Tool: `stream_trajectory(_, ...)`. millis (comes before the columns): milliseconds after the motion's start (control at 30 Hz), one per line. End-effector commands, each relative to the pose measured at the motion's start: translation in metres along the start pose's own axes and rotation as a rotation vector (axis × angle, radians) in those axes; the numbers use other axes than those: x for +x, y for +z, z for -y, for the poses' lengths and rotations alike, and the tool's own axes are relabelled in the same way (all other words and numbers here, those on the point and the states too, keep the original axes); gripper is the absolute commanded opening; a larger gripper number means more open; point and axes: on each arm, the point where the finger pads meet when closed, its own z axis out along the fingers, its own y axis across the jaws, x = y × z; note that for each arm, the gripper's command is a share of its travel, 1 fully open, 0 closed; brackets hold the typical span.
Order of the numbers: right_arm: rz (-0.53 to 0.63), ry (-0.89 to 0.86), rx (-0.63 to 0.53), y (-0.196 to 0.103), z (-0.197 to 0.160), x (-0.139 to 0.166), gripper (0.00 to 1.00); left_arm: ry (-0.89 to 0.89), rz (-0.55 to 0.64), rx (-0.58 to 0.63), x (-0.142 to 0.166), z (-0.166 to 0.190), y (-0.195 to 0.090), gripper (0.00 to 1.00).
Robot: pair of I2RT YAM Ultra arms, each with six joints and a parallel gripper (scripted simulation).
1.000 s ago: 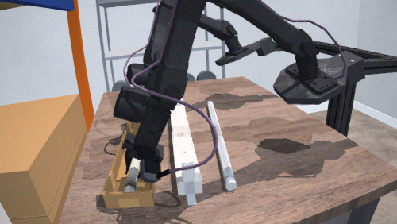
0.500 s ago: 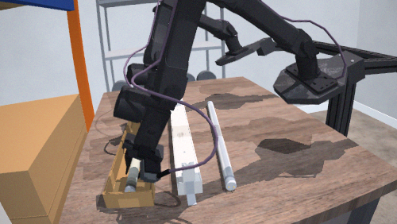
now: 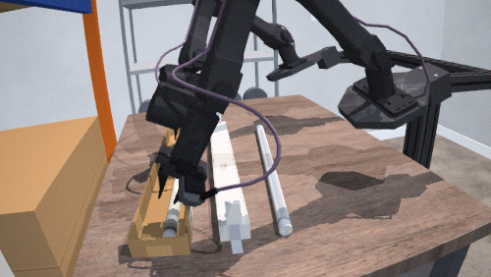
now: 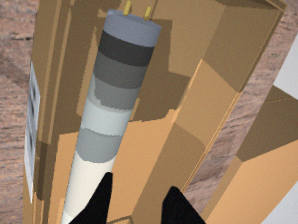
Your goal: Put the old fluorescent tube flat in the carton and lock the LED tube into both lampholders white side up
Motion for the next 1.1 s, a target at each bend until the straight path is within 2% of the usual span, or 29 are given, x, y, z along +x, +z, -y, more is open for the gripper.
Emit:
stream_trajectory(0, 0.015, 0.007, 0.014, -0.029, 0.003, -0.007, 0.32, 0.003, -0.010, -0.024, 0.000, -0.010, -0.015, 0.32)
stream_trajectory(133, 0.046, 0.016, 0.031, -0.026, 0.006, -0.013, 0.32, 0.007, -0.006, -0.037, 0.003, -0.014, -0.008, 0.32)
stream_trajectory(167, 0.050, 0.016, 0.032, -0.027, 0.006, -0.013, 0.32, 0.004, -0.009, -0.074, 0.004, -0.031, -0.003, 0.32)
stream_trajectory(233, 0.054, 0.015, 0.034, -0.027, 0.006, -0.014, 0.32, 0.004, -0.003, -0.052, 0.001, -0.020, -0.003, 0.32)
stream_trajectory(333, 0.072, 0.034, 0.062, -0.037, 0.026, -0.021, 0.32, 0.006, 0.006, -0.017, -0.004, -0.001, -0.006, 0.32)
stream_trajectory(567, 0.068, 0.031, 0.057, -0.035, 0.024, -0.020, 0.32, 0.001, -0.004, -0.059, -0.001, -0.023, -0.002, 0.32)
stream_trajectory(700, 0.068, 0.032, 0.057, -0.036, 0.024, -0.020, 0.32, 0.006, -0.007, -0.040, 0.001, -0.014, -0.006, 0.32)
stream_trajectory(767, 0.066, 0.031, 0.055, -0.035, 0.024, -0.020, 0.32, -0.002, -0.008, -0.079, 0.000, -0.033, -0.002, 0.32)
stream_trajectory(867, 0.065, 0.031, 0.054, -0.034, 0.024, -0.019, 0.32, 0.008, 0.000, -0.010, -0.003, 0.002, -0.008, 0.32)
stream_trajectory(1067, 0.065, 0.031, 0.053, -0.034, 0.023, -0.019, 0.32, 0.012, -0.005, -0.002, 0.000, 0.007, -0.011, 0.32)
